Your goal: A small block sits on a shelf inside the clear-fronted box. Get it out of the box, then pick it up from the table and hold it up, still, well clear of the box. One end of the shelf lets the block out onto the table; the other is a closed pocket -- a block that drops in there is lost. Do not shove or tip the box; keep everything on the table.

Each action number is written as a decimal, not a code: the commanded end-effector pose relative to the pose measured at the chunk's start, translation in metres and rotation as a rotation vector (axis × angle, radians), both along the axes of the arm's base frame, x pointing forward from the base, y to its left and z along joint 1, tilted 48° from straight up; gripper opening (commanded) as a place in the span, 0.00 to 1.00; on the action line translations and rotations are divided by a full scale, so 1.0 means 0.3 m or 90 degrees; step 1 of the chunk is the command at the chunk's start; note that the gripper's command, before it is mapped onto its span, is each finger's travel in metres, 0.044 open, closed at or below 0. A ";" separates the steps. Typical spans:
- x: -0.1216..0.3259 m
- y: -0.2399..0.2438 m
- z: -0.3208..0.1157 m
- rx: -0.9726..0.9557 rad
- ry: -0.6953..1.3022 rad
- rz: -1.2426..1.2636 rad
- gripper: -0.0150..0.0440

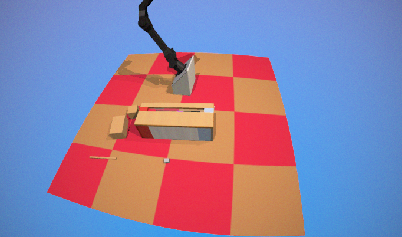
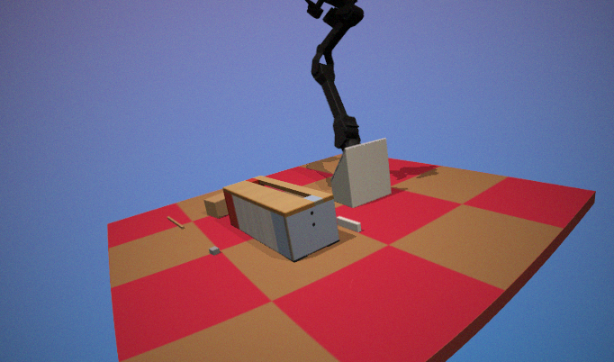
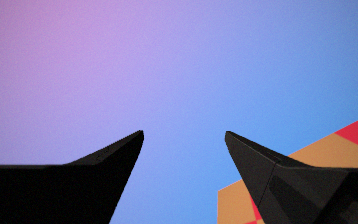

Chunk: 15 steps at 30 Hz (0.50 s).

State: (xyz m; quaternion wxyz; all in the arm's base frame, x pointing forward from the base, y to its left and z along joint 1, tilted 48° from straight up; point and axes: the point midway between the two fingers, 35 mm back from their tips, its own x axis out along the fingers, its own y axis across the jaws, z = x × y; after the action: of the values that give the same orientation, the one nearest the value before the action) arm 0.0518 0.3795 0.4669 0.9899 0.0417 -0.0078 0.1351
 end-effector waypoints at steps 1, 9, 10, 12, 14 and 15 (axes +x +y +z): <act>0.004 0.004 -0.003 -0.005 -0.005 -0.002 0.93; 0.149 0.160 -0.117 -0.207 -0.114 -0.067 0.93; 0.169 0.179 -0.135 -0.234 -0.122 -0.072 0.93; 0.192 0.205 -0.143 -0.263 -0.157 -0.075 0.93; 0.243 0.252 -0.186 -0.326 -0.186 -0.080 0.93; 0.270 0.274 -0.214 -0.360 -0.192 -0.082 0.93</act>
State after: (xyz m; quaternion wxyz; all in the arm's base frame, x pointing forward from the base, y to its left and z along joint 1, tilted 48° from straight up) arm 0.1117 0.4438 0.4219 0.9723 -0.1929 -0.1047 0.0798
